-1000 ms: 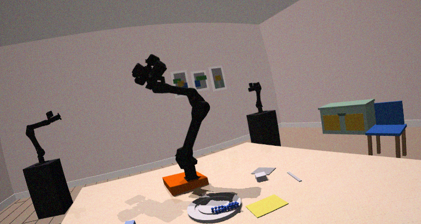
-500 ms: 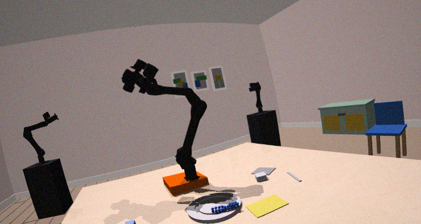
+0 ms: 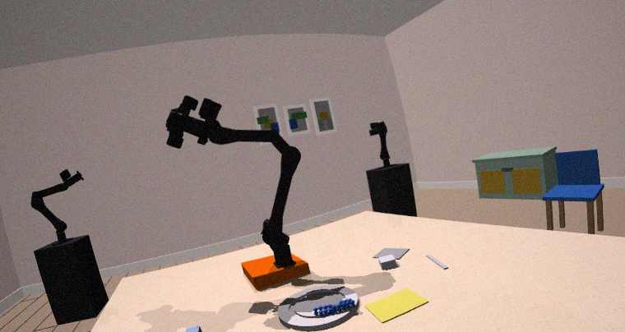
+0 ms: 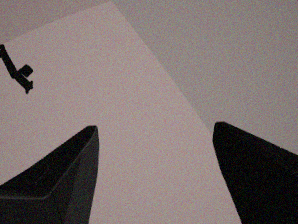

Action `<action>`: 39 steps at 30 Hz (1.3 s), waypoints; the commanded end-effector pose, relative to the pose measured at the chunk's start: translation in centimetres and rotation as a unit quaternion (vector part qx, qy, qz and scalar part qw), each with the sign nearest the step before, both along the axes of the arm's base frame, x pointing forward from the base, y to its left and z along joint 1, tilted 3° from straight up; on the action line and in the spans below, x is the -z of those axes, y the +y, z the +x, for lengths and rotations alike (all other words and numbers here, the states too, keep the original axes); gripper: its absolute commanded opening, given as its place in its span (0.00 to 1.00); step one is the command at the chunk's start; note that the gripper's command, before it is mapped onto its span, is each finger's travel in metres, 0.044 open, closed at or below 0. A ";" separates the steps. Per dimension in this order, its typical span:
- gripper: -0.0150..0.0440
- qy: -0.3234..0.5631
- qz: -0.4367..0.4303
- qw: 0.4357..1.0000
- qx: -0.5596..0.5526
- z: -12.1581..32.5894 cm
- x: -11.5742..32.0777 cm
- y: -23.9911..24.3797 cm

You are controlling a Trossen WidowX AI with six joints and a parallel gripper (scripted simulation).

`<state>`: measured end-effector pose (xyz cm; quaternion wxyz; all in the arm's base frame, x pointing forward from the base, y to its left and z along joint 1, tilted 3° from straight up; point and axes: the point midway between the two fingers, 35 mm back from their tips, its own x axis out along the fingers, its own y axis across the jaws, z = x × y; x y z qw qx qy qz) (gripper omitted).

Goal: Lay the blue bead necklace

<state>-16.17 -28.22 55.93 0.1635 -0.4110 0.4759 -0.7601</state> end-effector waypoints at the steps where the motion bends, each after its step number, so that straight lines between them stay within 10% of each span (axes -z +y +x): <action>1: 0.68 -0.011 0.025 0.999 -0.032 1.1 1.3 -2.2; 39: 0.68 -0.032 0.240 0.921 -0.306 19.8 12.8 -13.1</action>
